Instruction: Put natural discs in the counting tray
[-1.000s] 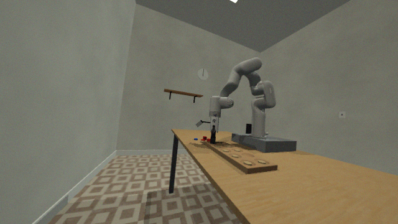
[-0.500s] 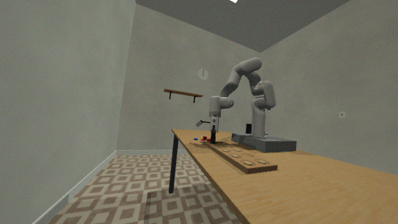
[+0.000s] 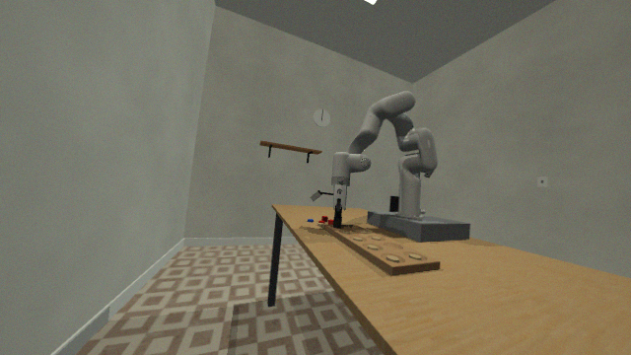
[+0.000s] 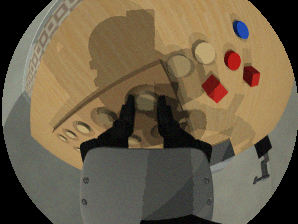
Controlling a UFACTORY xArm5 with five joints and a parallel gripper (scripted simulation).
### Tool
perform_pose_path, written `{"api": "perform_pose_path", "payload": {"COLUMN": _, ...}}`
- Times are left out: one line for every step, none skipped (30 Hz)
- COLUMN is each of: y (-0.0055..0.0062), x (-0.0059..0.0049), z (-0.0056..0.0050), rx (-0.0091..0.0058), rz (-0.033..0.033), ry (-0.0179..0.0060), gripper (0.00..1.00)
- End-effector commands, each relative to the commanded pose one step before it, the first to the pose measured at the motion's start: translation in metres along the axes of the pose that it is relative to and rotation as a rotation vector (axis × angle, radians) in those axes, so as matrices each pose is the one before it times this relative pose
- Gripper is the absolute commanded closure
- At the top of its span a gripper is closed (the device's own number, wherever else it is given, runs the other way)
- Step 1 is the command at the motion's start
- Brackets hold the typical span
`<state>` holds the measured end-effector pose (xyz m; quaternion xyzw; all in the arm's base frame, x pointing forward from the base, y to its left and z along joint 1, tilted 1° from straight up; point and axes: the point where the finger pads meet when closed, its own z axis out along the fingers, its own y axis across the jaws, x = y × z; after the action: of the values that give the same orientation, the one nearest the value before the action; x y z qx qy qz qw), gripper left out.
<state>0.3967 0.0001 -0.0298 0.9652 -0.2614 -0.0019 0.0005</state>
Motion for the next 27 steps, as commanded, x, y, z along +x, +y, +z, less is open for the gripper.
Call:
{"api": "perform_pose_path", "payload": {"y": -0.00068, "x": 0.00112, "z": -0.00121, "rx": 0.00164, "rz": -0.00003, "ry": 0.00277, "gripper": 0.67}}
{"api": "perform_pose_path", "payload": {"y": -0.0001, "x": 0.00009, "z": -0.00163, "rx": 0.0, "rz": 0.0, "ry": 0.0, "gripper": 0.67}}
{"api": "perform_pose_path", "payload": {"y": -0.00022, "x": 0.00019, "z": -0.00382, "rx": 0.00001, "rz": 0.0, "ry": 0.00001, "gripper": 0.67}}
{"api": "perform_pose_path", "payload": {"y": -0.00031, "x": 0.00023, "z": -0.00631, "rx": 0.00001, "rz": 0.0, "ry": 0.00002, "gripper": 0.67}}
{"api": "perform_pose_path", "payload": {"y": -0.00032, "x": 0.00014, "z": -0.00869, "rx": 0.00001, "rz": 0.0, "ry": 0.00002, "gripper": 0.67}}
{"api": "perform_pose_path", "payload": {"y": -0.00023, "x": -0.0001, "z": -0.0106, "rx": 0.00002, "rz": 0.0, "ry": 0.00003, "gripper": 0.67}}
{"api": "perform_pose_path", "payload": {"y": -0.00005, "x": -0.00047, "z": -0.01183, "rx": 0.00002, "rz": 0.0, "ry": 0.00003, "gripper": 0.67}}
{"api": "perform_pose_path", "payload": {"y": -0.0002, "x": -0.00001, "z": -0.00758, "rx": 0.0, "rz": 0.0, "ry": 0.0, "gripper": 0.67}}
{"api": "perform_pose_path", "payload": {"y": -0.0001, "x": -0.00007, "z": -0.0052, "rx": 0.0, "rz": 0.0, "ry": 0.0, "gripper": 0.67}}
{"api": "perform_pose_path", "payload": {"y": -0.00028, "x": 0.00018, "z": -0.00634, "rx": 0.0, "rz": 0.0, "ry": -0.00001, "gripper": 0.67}}
{"api": "perform_pose_path", "payload": {"y": -0.00024, "x": 0.00007, "z": -0.007, "rx": -0.00001, "rz": 0.0, "ry": -0.00001, "gripper": 0.67}}
{"api": "perform_pose_path", "payload": {"y": -0.00016, "x": -0.00006, "z": -0.00712, "rx": -0.00001, "rz": 0.0, "ry": -0.00001, "gripper": 0.67}}
{"api": "perform_pose_path", "payload": {"y": -0.00008, "x": -0.00019, "z": -0.00693, "rx": -0.00001, "rz": 0.0, "ry": -0.00001, "gripper": 0.67}}
{"api": "perform_pose_path", "payload": {"y": 0.0, "x": -0.00031, "z": -0.00672, "rx": -0.00001, "rz": 0.0, "ry": -0.00001, "gripper": 0.67}}
{"api": "perform_pose_path", "payload": {"y": 0.00005, "x": -0.00032, "z": -0.00521, "rx": 0.0, "rz": 0.0, "ry": -0.00001, "gripper": 0.67}}
{"api": "perform_pose_path", "payload": {"y": 0.0, "x": 0.0, "z": 0.0, "rx": 0.0, "rz": 0.0, "ry": 0.0, "gripper": 0.67}}
{"api": "perform_pose_path", "payload": {"y": 0.0, "x": 0.0, "z": 0.0, "rx": 0.0, "rz": 0.0, "ry": 0.0, "gripper": 0.67}}
{"api": "perform_pose_path", "payload": {"y": 0.00004, "x": -0.0002, "z": -0.00283, "rx": 0.0, "rz": 0.0, "ry": 0.0, "gripper": 0.67}}
{"api": "perform_pose_path", "payload": {"y": 0.00002, "x": -0.00008, "z": -0.001, "rx": 0.0, "rz": 0.0, "ry": 0.0, "gripper": 0.67}}
{"api": "perform_pose_path", "payload": {"y": 0.0, "x": -0.00001, "z": -0.00014, "rx": 0.0, "rz": 0.0, "ry": 0.0, "gripper": 0.67}}
{"api": "perform_pose_path", "payload": {"y": 0.0, "x": 0.0, "z": 0.0, "rx": 0.0, "rz": 0.0, "ry": 0.0, "gripper": 0.53}}
{"api": "perform_pose_path", "payload": {"y": 0.0, "x": 0.0, "z": 0.0, "rx": 0.0, "rz": 0.0, "ry": 0.0, "gripper": 0.53}}
{"api": "perform_pose_path", "payload": {"y": 0.0, "x": 0.0, "z": 0.0, "rx": 0.0, "rz": 0.0, "ry": 0.0, "gripper": 0.53}}
{"api": "perform_pose_path", "payload": {"y": 0.0, "x": 0.0, "z": 0.0, "rx": 0.0, "rz": 0.0, "ry": 0.0, "gripper": 0.53}}
{"api": "perform_pose_path", "payload": {"y": 0.0, "x": 0.0, "z": 0.0, "rx": 0.0, "rz": 0.0, "ry": 0.0, "gripper": 0.53}}
{"api": "perform_pose_path", "payload": {"y": 0.0, "x": 0.0, "z": 0.0, "rx": 0.0, "rz": 0.0, "ry": 0.0, "gripper": 0.53}}
{"api": "perform_pose_path", "payload": {"y": 0.0, "x": 0.0, "z": 0.0, "rx": 0.0, "rz": 0.0, "ry": 0.0, "gripper": 0.53}}
